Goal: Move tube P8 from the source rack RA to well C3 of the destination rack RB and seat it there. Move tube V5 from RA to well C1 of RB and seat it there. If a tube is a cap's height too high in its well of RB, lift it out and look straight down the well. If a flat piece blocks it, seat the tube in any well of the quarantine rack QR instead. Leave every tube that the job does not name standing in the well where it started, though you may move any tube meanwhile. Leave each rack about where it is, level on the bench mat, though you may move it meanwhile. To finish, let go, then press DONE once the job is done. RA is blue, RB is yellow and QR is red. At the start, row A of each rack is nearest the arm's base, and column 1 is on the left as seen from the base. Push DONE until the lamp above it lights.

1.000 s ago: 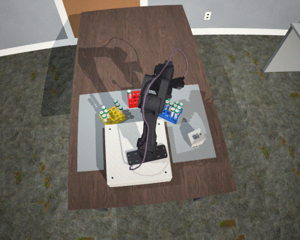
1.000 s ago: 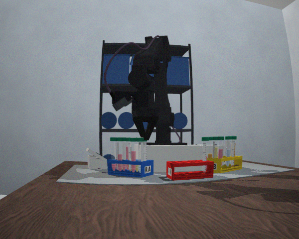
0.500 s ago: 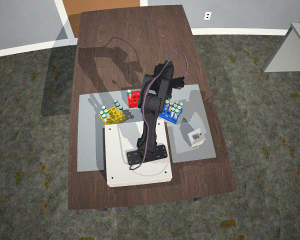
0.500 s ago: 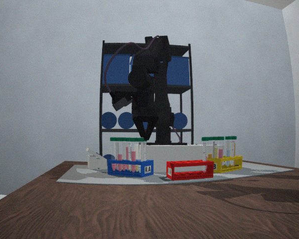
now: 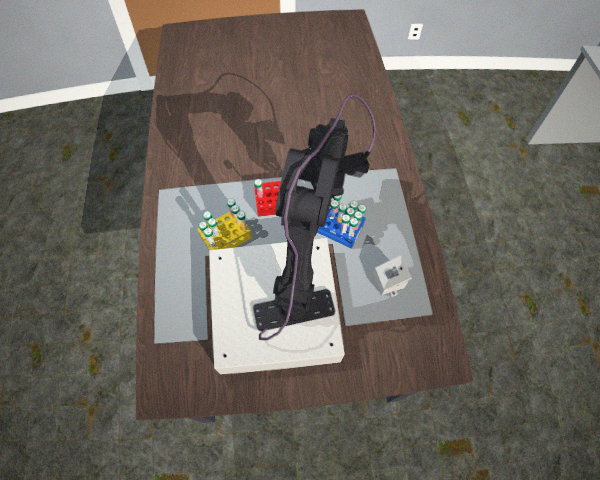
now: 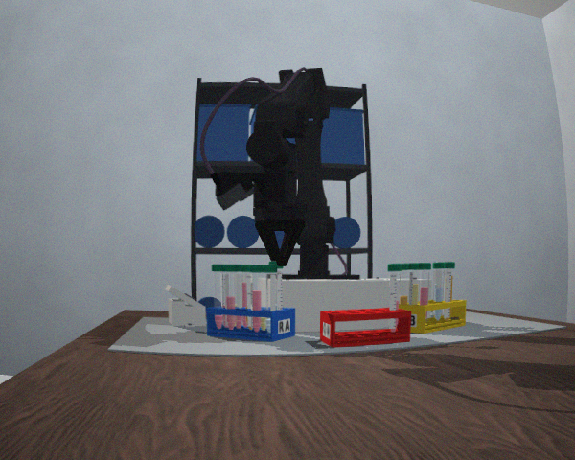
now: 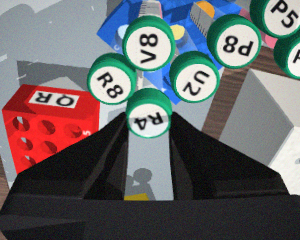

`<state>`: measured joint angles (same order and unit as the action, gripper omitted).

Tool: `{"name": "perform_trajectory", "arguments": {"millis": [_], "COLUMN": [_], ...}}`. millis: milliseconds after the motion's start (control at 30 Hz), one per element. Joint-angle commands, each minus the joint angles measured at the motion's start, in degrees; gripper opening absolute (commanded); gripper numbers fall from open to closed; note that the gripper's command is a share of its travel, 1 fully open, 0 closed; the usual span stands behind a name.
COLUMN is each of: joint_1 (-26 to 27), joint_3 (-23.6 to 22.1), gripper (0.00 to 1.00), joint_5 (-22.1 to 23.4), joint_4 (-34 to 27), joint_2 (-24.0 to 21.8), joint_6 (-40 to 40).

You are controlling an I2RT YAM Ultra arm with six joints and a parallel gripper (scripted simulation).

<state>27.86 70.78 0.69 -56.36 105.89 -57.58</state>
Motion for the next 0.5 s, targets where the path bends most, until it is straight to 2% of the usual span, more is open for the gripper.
{"name": "perform_trajectory", "arguments": {"millis": [0, 467], "joint_1": [0.7, 0.4], "joint_3": [2.0, 4.0], "gripper": [0.0, 0.0], "joint_5": [-0.1, -0.1], "joint_4": [-1.6, -4.6], "joint_2": [-2.0, -3.0], "joint_6": [0.3, 0.4]}}
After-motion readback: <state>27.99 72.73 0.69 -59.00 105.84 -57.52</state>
